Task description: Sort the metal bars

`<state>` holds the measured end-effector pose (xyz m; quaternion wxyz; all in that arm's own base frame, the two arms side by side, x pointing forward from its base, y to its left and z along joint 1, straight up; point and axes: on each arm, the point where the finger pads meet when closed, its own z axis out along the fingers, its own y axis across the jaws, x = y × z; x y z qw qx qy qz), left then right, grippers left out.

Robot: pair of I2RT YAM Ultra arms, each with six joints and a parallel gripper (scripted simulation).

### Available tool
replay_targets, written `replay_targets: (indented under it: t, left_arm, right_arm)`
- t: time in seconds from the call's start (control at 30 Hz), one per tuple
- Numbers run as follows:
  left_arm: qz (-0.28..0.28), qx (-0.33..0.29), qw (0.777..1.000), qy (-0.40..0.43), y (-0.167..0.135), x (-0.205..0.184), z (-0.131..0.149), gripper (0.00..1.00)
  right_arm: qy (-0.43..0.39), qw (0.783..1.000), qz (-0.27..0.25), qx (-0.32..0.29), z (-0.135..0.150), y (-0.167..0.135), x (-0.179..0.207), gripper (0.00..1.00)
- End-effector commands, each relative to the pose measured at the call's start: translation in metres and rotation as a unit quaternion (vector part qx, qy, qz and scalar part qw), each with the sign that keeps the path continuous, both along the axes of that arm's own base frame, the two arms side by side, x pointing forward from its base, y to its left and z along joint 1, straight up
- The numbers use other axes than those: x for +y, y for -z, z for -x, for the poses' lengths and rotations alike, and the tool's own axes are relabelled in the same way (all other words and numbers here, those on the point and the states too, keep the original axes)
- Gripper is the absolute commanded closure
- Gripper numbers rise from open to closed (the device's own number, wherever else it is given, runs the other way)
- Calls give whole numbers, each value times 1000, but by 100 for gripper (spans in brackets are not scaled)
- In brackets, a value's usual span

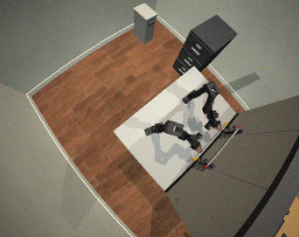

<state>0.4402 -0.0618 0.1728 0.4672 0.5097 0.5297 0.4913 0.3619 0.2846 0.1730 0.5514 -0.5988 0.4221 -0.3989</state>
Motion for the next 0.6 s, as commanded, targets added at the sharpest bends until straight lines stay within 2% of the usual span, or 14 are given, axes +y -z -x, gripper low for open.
replay_targets:
  t: [0.0, 0.57]
  left_arm:
    - [0, -40, 999, -7, -28, 4, -12, 100]
    - [0, -40, 999, -7, -36, 4, -25, 100]
  right_arm:
    - [4, 999, -18, -32, -10, -27, 3, 100]
    - [4, 999, -18, -32, -23, -35, 7, 100]
